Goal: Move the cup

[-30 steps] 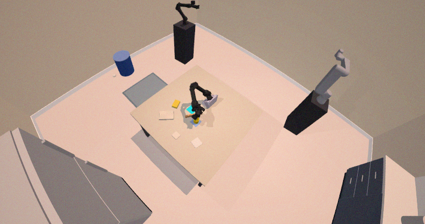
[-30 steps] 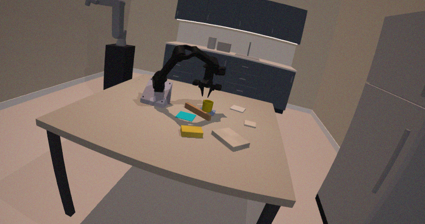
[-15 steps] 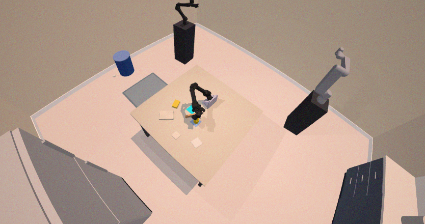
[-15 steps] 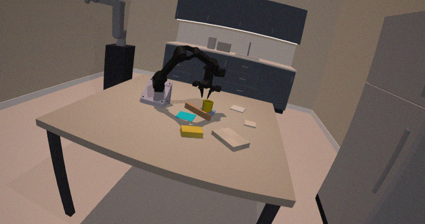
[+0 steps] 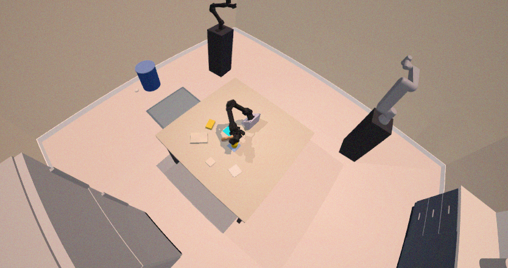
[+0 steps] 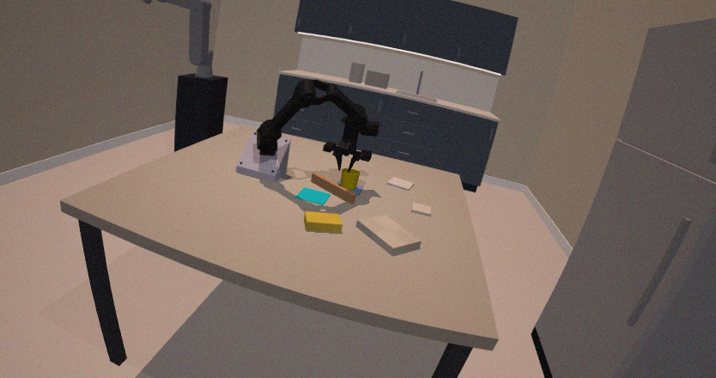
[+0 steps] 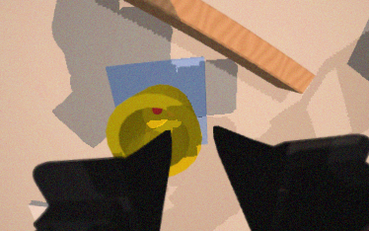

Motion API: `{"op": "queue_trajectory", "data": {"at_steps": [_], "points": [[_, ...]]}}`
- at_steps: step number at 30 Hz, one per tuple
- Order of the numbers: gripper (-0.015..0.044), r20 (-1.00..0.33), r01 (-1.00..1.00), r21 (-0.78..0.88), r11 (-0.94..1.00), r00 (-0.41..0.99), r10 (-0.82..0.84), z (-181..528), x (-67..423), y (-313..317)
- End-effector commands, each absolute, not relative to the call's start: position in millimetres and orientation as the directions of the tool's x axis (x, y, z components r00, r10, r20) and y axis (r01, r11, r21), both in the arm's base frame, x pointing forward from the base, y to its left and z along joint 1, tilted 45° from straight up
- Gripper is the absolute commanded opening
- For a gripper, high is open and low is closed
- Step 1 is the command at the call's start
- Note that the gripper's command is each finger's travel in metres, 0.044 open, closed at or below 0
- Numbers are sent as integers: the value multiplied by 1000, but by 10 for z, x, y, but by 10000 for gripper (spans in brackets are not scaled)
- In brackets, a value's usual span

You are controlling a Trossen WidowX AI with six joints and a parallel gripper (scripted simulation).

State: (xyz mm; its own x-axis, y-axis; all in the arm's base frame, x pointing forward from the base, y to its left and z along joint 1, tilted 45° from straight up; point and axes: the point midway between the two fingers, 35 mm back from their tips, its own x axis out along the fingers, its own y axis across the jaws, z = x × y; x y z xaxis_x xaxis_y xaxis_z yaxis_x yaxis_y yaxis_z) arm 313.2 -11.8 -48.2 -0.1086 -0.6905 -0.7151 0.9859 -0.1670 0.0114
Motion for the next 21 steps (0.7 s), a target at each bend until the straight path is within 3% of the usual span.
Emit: {"op": "queue_trajectory", "data": {"at_steps": [1,17,21], "points": [[167,-712,987,9,-162,-107,-694,-523,3124,-163],[167,-710,987,9,-163,-108,-696,-667,3083,-316],[140,-713,986,10,-169,-111,-692,-657,3084,-303]]}}
